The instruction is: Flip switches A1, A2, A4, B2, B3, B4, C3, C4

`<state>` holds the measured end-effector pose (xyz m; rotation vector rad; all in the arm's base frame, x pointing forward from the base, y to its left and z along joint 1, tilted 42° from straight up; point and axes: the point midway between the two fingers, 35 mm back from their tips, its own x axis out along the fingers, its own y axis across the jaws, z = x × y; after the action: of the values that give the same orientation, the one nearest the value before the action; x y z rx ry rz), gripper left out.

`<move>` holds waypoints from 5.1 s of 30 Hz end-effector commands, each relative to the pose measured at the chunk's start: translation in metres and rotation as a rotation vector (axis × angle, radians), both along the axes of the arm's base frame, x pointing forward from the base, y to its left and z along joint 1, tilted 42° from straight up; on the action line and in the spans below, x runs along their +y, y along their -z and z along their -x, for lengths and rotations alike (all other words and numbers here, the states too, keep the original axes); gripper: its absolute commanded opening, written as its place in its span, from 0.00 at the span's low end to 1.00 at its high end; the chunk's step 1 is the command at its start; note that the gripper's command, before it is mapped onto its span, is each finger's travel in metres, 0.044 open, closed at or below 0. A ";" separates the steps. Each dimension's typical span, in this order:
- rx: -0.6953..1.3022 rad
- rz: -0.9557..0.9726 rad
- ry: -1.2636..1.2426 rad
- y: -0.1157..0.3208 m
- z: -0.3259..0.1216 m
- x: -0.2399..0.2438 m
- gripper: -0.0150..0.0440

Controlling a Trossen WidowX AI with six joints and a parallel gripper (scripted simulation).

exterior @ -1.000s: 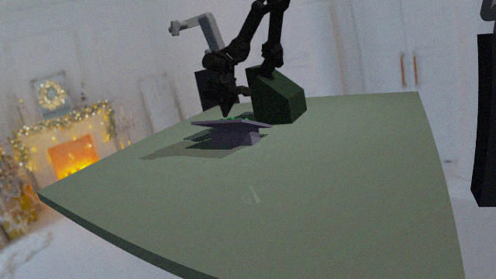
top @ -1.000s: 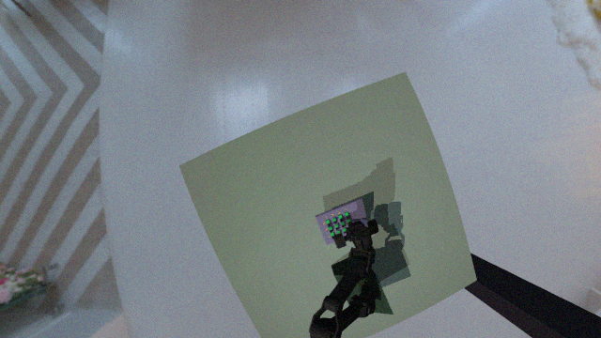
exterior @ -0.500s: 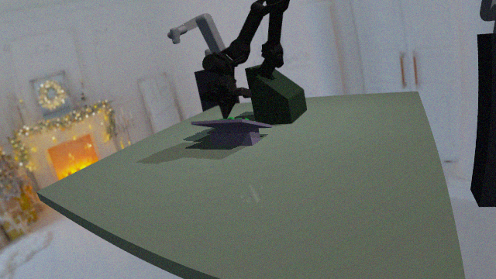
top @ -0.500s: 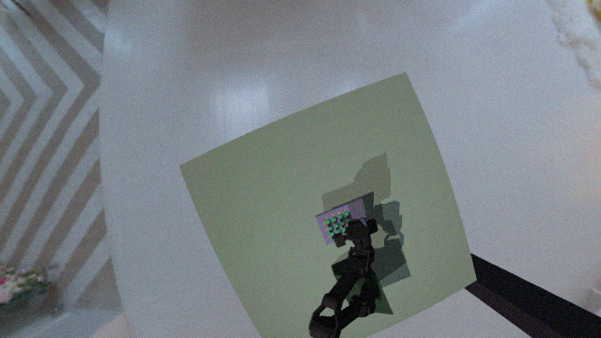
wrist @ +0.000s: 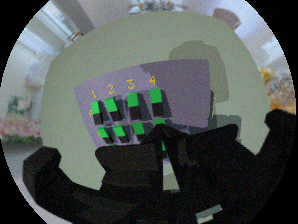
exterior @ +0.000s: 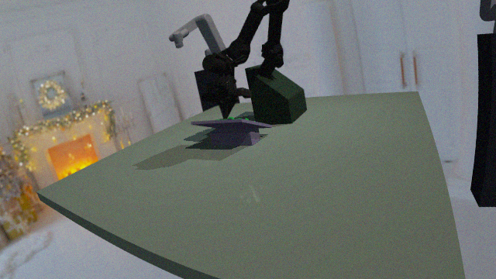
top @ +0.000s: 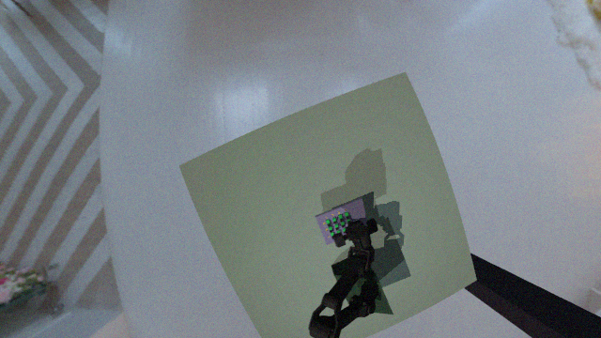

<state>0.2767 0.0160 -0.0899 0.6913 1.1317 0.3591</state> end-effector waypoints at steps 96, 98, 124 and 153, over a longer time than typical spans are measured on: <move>0.006 -0.001 0.004 -0.009 0.035 0.035 0.25; 0.006 -0.001 0.004 -0.009 0.035 0.035 0.25; 0.006 -0.001 0.004 -0.007 0.034 0.037 0.25; 0.004 -0.002 0.000 -0.006 0.033 0.038 0.25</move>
<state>0.2441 0.0548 -0.0845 0.6948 1.1347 0.3591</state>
